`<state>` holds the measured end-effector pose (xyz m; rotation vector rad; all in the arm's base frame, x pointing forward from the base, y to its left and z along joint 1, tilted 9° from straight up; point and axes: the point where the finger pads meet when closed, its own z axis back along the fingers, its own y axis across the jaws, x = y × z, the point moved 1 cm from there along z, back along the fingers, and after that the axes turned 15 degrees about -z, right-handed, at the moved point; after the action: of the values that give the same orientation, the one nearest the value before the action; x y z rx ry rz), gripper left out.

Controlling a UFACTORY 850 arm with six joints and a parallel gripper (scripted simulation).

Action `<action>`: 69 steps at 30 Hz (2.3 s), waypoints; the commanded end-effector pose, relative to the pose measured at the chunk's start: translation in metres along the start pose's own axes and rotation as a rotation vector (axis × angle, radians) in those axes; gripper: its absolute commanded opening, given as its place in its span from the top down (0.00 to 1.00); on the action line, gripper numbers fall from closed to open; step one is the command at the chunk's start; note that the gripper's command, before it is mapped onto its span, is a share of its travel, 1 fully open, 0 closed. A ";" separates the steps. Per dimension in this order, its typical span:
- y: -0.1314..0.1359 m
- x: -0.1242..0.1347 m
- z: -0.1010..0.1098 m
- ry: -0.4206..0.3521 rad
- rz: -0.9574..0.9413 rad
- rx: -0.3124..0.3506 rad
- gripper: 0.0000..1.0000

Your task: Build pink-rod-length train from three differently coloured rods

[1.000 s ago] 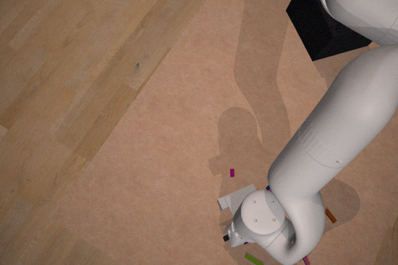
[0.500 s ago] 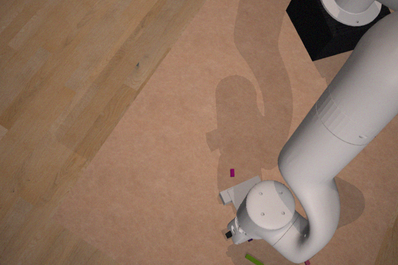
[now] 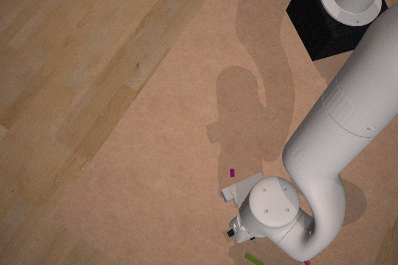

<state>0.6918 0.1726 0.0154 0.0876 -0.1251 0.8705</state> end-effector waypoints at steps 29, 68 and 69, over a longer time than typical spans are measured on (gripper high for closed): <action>0.129 -0.057 0.003 0.004 0.391 -0.005 0.96; 0.130 -0.058 -0.086 -0.001 0.392 -0.002 0.96; 0.130 -0.058 -0.086 -0.001 0.392 -0.002 0.96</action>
<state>0.5606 0.2229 -0.0739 0.0603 -0.1388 1.2611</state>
